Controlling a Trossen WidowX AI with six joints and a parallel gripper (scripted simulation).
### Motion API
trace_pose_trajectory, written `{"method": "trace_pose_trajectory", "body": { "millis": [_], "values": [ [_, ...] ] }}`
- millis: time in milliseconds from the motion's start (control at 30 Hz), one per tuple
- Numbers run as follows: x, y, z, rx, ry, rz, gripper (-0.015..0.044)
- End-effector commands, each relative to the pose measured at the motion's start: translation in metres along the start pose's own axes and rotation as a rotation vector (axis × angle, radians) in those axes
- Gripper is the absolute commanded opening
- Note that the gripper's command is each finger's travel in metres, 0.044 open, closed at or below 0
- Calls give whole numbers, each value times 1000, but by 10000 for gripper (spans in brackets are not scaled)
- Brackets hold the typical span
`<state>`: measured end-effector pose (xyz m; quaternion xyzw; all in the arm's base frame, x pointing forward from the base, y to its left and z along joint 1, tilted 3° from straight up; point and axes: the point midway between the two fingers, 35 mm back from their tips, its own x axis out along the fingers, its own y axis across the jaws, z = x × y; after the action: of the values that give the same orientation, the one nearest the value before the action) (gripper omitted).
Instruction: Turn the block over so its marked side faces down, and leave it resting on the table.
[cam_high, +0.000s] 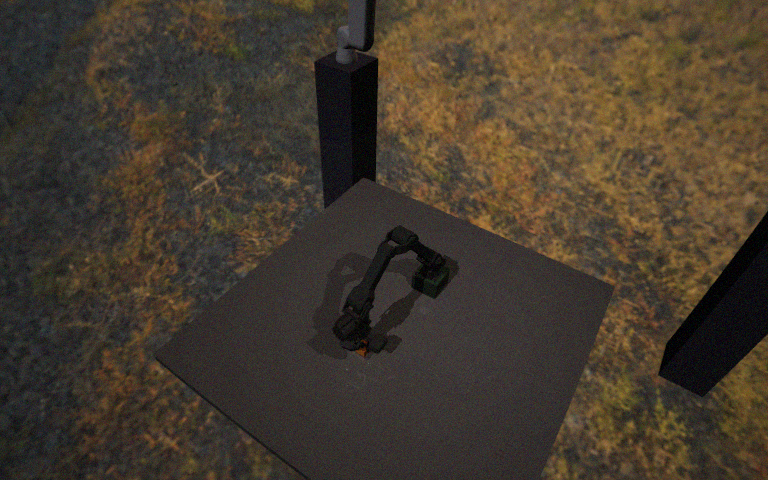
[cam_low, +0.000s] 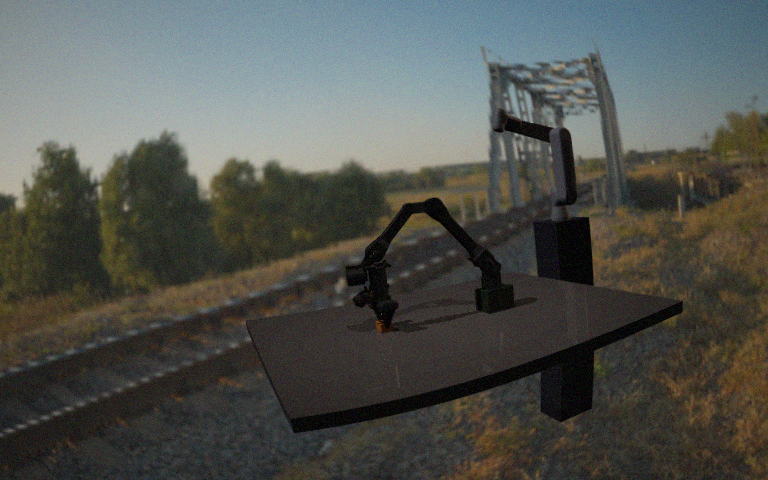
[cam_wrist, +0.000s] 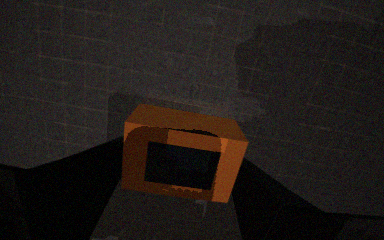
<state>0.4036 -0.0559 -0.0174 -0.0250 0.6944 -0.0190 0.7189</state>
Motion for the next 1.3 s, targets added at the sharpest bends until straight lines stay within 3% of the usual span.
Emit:
{"method": "trace_pose_trajectory", "body": {
  "millis": [0, 533, 733, 1267],
  "values": [
    [1, 0, 0, -5, -1, 3, 249],
    [1, 0, 0, -5, -1, 3, 142],
    [-28, 0, 0, -5, -1, 3, 0],
    [-22, 0, 4, 0, -139, 9, 0]
  ]
}}
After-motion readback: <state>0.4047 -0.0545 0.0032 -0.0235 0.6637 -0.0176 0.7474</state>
